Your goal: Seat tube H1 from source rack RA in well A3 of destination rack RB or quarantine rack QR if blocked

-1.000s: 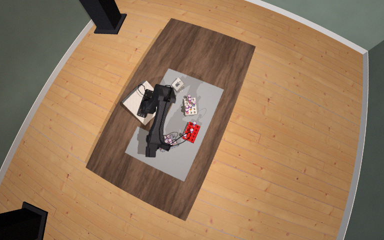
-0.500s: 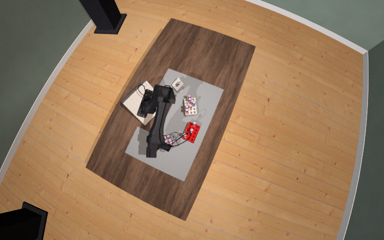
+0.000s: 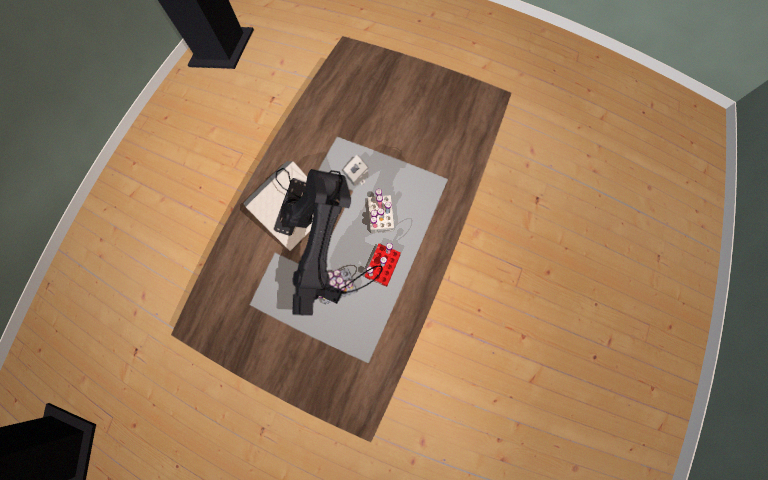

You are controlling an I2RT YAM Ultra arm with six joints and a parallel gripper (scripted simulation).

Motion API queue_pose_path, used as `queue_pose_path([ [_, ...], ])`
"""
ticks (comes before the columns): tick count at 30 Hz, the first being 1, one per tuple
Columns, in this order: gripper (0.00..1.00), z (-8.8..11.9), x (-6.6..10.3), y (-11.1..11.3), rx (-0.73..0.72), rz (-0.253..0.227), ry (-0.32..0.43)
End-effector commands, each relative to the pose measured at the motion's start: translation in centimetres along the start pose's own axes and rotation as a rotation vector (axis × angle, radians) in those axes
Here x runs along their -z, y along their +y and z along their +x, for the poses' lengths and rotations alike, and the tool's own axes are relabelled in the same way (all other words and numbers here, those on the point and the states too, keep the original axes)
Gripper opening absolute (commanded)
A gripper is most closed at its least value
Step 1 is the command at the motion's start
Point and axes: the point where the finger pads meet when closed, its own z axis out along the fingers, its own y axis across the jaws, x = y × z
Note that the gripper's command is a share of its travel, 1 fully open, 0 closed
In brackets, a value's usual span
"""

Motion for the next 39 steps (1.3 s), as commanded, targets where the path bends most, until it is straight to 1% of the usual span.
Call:
queue_pose_path([
  [1,0.00,-0.23,-0.15,-0.77,0.004,0.024,-0.005],
  [2,0.00,-0.28,0.12,-0.58,0.007,0.023,-0.008],
  [9,0.00,-0.28,0.12,-0.58,0.007,0.023,-0.008],
  [10,0.24,-0.28,0.12,-0.58,0.007,0.023,-0.008],
  [21,0.24,-0.28,0.12,-0.58,0.007,0.023,-0.008],
  [22,0.30,-0.28,0.12,-0.58,0.007,0.023,-0.008],
  [39,0.30,-0.28,0.11,-0.58,0.007,0.023,-0.008],
])
